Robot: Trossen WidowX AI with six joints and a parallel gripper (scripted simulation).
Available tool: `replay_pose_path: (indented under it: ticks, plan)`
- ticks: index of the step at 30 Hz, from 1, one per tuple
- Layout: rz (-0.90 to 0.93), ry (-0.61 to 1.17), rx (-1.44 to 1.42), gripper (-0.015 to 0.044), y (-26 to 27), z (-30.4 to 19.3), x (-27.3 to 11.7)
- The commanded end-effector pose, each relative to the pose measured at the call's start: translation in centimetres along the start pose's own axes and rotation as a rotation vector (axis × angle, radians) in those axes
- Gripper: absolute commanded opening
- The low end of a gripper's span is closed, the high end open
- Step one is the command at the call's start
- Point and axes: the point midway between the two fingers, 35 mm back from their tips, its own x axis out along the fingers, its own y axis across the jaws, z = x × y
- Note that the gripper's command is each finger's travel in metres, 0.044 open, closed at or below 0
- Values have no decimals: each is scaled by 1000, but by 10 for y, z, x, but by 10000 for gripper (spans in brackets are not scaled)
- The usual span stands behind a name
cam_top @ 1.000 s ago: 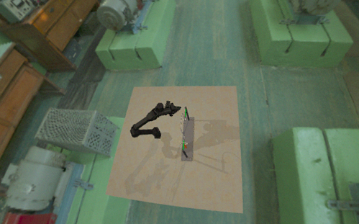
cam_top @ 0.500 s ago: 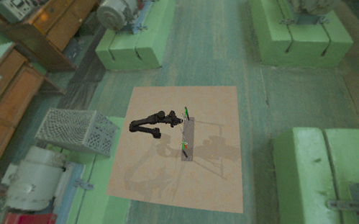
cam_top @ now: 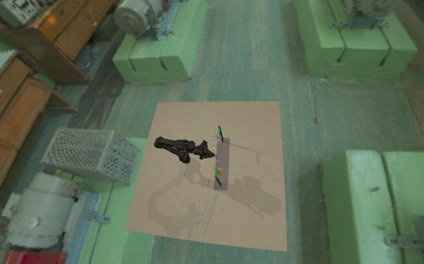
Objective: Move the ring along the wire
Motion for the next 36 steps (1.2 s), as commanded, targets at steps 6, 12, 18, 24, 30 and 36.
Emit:
replay_pose_path:
  ticks: [6,12,18,24,30,36]
  plan:
    - [27,33,157,160,9,-34,10]
    - [-20,55,312,160,0,-57,9]
    - [-87,74,500,160,-4,-88,10]
    - [-138,74,662,160,7,-118,20]
    - [-159,45,746,160,25,-136,33]
    - [-161,-9,866,160,62,-150,51]
